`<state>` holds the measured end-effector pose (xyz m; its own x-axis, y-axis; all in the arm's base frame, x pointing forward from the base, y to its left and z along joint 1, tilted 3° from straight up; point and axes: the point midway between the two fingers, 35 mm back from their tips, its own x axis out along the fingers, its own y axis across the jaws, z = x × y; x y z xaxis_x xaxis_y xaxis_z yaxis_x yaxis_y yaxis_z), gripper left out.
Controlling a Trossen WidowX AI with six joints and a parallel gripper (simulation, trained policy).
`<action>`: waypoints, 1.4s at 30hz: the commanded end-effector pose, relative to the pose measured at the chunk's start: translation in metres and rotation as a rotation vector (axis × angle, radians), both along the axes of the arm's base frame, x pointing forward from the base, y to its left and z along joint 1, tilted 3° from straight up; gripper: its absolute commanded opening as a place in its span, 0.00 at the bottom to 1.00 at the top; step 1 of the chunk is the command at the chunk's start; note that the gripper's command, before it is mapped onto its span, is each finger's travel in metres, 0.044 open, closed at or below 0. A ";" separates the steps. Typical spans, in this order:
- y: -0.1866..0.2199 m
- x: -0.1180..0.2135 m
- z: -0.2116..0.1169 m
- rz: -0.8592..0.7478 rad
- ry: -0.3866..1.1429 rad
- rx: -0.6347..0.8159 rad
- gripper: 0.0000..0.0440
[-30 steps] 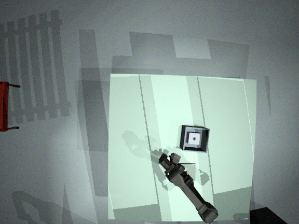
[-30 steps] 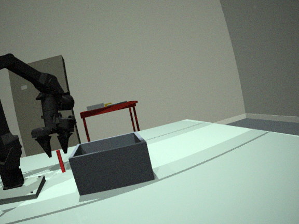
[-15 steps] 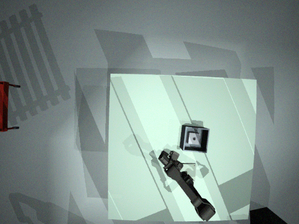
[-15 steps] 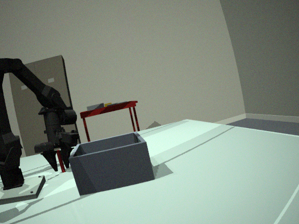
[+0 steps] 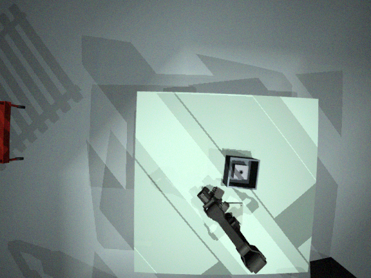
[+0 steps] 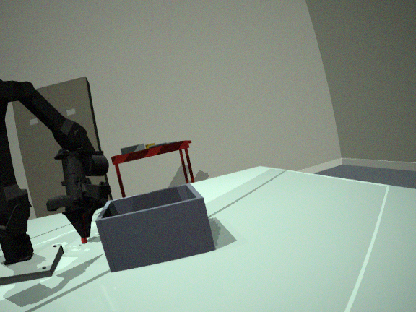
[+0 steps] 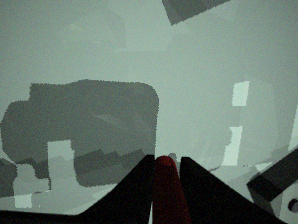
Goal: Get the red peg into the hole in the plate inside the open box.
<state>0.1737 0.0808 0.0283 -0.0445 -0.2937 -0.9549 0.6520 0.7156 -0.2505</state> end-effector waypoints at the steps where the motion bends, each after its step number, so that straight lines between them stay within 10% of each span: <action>1: -0.006 0.007 0.017 0.015 -0.036 -0.025 0.00; 20: -0.042 0.039 0.110 -0.055 -0.227 -0.096 0.00; 42: -0.119 0.097 0.127 -0.284 -0.352 -0.124 0.00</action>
<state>0.2616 -0.0263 0.1572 0.1817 -0.4221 -0.8881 0.8696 0.4906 -0.0553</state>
